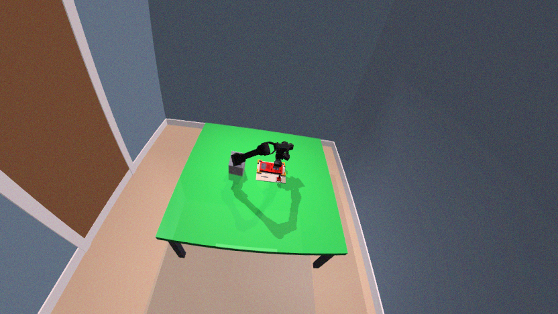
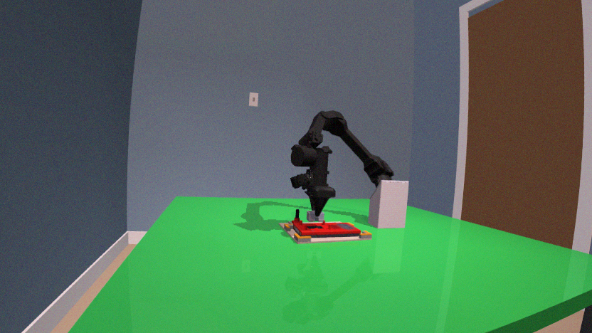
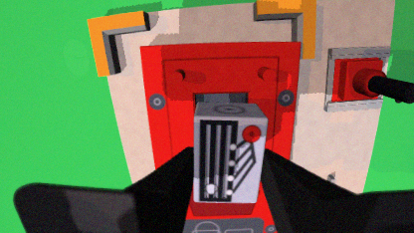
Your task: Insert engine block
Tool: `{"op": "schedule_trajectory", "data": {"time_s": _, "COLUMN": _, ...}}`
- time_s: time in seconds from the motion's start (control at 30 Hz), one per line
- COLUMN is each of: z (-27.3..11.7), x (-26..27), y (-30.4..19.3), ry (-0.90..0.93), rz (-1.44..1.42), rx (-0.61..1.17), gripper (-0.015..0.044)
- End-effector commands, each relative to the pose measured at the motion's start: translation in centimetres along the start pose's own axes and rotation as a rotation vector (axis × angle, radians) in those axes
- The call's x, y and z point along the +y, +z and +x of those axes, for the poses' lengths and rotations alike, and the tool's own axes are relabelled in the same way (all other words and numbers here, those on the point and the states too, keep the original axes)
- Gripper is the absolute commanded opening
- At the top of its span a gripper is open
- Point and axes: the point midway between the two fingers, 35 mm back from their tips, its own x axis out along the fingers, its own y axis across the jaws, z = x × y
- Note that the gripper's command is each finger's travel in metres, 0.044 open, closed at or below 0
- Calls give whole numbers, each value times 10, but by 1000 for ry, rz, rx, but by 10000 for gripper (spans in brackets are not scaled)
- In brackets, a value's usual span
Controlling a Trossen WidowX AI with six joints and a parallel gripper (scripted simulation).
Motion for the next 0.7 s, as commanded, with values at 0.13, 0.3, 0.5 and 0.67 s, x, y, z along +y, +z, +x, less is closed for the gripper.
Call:
{"op": "schedule_trajectory", "data": {"time_s": 0.13, "z": 0, "x": 0, "y": -2, "ry": 4, "rz": 23, "rx": 2, "gripper": 159}}
{"op": "schedule_trajectory", "data": {"time_s": 0.3, "z": 0, "x": 0, "y": -2, "ry": 4, "rz": -23, "rx": 2, "gripper": 159}}
{"op": "schedule_trajectory", "data": {"time_s": 0.5, "z": 0, "x": 0, "y": -2, "ry": 4, "rz": -179, "rx": 2, "gripper": 159}}
{"op": "schedule_trajectory", "data": {"time_s": 0.67, "z": 0, "x": 0, "y": -2, "ry": 4, "rz": -223, "rx": 2, "gripper": 159}}
